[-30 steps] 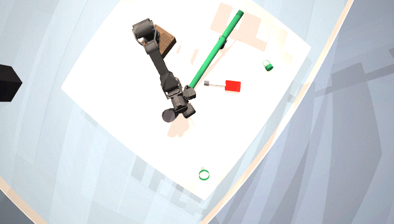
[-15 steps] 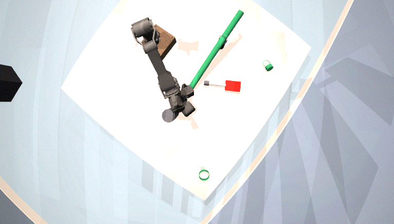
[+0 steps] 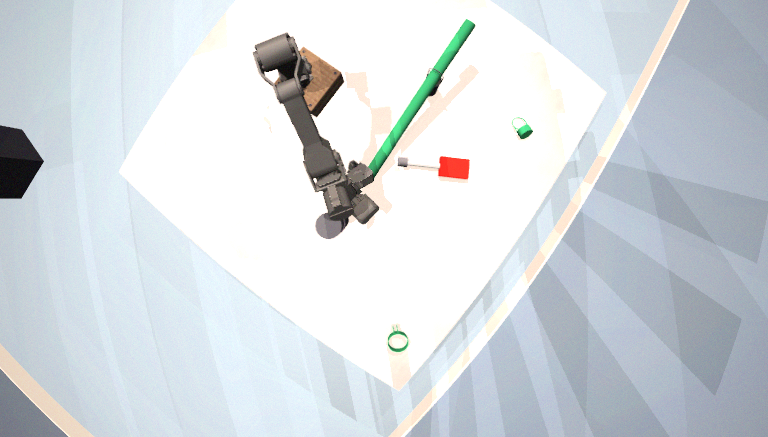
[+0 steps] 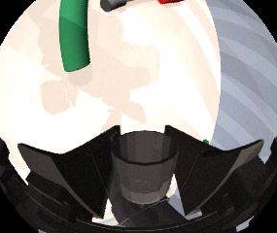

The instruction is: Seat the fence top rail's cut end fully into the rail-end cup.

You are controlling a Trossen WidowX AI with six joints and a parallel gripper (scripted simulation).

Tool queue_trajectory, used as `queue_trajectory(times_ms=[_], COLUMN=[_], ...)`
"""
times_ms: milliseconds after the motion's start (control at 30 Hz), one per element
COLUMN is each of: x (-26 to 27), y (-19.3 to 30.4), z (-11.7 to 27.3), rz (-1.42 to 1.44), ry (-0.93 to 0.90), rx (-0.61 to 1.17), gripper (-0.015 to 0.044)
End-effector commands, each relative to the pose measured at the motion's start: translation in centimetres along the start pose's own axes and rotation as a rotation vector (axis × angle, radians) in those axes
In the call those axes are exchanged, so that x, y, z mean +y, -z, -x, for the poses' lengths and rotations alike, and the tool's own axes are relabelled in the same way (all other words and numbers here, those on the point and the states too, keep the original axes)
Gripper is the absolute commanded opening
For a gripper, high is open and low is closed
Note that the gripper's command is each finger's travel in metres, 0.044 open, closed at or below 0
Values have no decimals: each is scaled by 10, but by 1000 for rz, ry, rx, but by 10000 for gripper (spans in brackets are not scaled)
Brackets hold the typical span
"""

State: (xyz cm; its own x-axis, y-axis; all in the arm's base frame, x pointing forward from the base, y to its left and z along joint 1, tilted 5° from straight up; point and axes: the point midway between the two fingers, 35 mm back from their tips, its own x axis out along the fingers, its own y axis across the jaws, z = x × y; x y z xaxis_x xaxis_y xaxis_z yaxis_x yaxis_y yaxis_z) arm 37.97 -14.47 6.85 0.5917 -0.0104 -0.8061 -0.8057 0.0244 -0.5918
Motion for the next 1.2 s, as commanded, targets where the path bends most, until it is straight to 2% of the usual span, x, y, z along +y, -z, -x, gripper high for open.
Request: queue_trajectory(times_ms=[0, 1167], x=[3, 17], y=[1, 3], z=[2, 10], rz=[19, 171], ry=[-2, -4], rx=[-6, -93], gripper=[0, 0])
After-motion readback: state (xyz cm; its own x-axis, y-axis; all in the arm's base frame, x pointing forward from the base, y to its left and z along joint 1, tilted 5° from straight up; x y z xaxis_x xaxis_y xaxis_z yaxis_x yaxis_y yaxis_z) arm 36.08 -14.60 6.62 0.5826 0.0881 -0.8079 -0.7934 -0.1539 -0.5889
